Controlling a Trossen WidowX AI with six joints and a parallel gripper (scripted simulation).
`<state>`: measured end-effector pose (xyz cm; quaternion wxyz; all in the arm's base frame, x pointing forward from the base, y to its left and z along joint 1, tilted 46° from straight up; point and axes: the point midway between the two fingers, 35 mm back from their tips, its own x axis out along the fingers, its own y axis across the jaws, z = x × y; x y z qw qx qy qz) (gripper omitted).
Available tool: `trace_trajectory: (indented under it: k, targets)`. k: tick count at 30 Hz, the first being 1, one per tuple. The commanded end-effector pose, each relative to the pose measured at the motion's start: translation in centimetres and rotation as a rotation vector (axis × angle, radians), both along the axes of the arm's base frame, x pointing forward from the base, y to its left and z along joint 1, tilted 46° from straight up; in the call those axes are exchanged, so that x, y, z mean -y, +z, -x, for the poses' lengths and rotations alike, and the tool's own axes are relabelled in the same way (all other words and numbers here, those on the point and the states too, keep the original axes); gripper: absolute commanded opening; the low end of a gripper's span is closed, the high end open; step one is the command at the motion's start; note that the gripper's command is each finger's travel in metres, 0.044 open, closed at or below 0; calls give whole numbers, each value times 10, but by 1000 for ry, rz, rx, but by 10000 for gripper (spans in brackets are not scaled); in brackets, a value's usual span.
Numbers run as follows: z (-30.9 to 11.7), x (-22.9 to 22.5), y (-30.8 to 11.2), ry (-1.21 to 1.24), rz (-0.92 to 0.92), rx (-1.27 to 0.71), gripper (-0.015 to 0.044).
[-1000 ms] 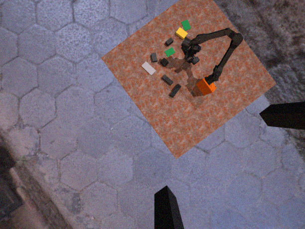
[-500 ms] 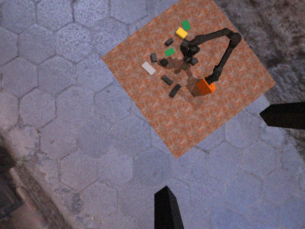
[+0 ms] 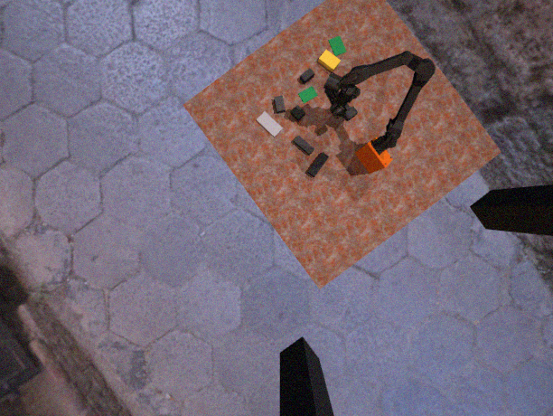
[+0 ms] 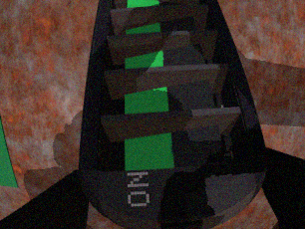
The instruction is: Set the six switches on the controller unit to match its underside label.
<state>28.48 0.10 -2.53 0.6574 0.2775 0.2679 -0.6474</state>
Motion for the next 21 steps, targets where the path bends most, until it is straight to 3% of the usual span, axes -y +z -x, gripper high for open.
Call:
trace_trajectory:
  k: [1, 21]
  targets:
    - [2, 4, -5, -16, 8, -4, 338]
    - [1, 1, -20, -16, 8, -4, 338]
